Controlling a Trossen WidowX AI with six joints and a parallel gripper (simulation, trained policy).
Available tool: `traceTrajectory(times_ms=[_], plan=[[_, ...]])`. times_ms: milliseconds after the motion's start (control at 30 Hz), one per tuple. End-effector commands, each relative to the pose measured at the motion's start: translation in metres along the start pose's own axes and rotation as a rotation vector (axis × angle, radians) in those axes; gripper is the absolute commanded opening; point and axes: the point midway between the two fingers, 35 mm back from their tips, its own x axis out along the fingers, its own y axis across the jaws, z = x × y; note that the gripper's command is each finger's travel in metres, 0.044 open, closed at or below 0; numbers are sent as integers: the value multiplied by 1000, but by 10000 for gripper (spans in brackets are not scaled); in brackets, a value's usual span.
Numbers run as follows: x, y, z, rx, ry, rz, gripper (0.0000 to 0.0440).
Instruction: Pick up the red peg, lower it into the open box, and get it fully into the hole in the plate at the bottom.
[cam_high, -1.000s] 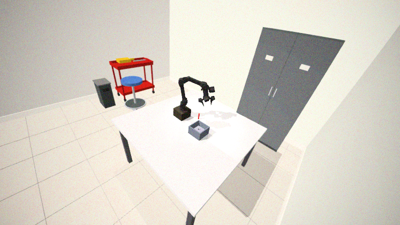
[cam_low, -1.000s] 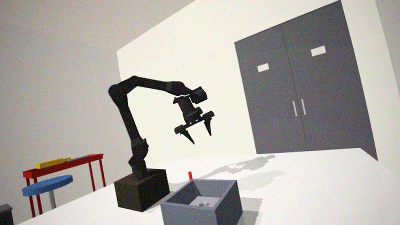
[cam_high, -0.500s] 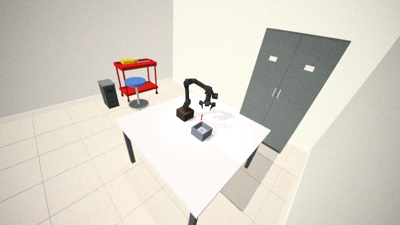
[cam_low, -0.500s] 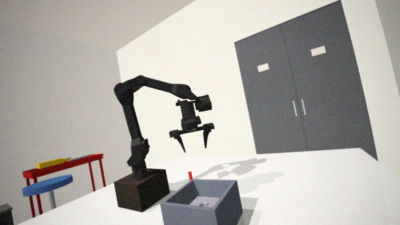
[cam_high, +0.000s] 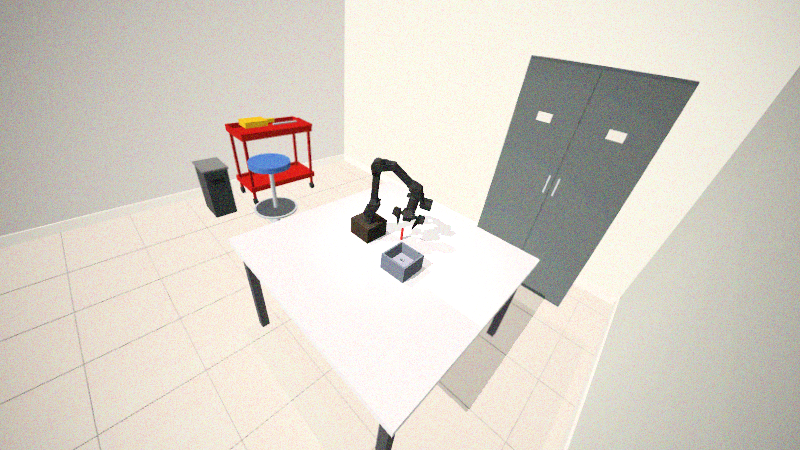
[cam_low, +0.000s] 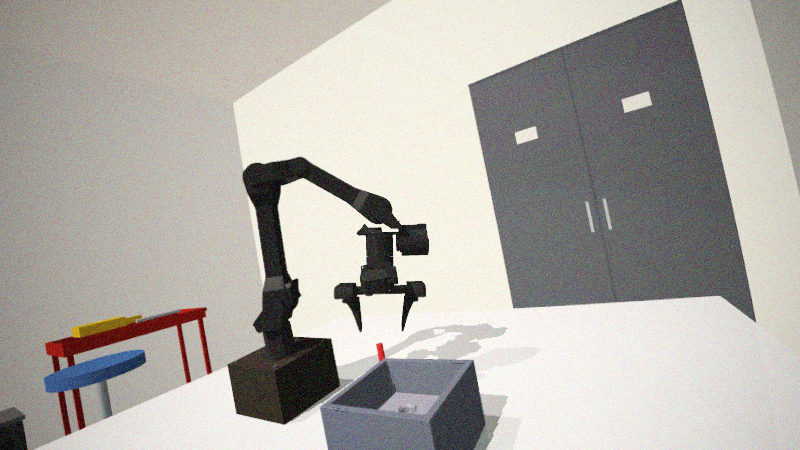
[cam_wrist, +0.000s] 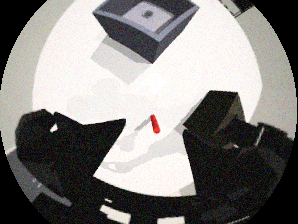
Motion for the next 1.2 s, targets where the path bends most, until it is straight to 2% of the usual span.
traceTrajectory(times_ms=[0, 467, 567, 733, 1100, 1167], plan=[[15, -2, -2, 27, 9, -15, 410], [66, 0, -11, 88, 30, 33, 394], [74, -3, -14, 95, 34, 36, 378], [85, -9, -17, 115, 50, 24, 276], [88, -8, -21, 123, 127, 2, 0], [83, -6, -18, 109, 110, 17, 0]])
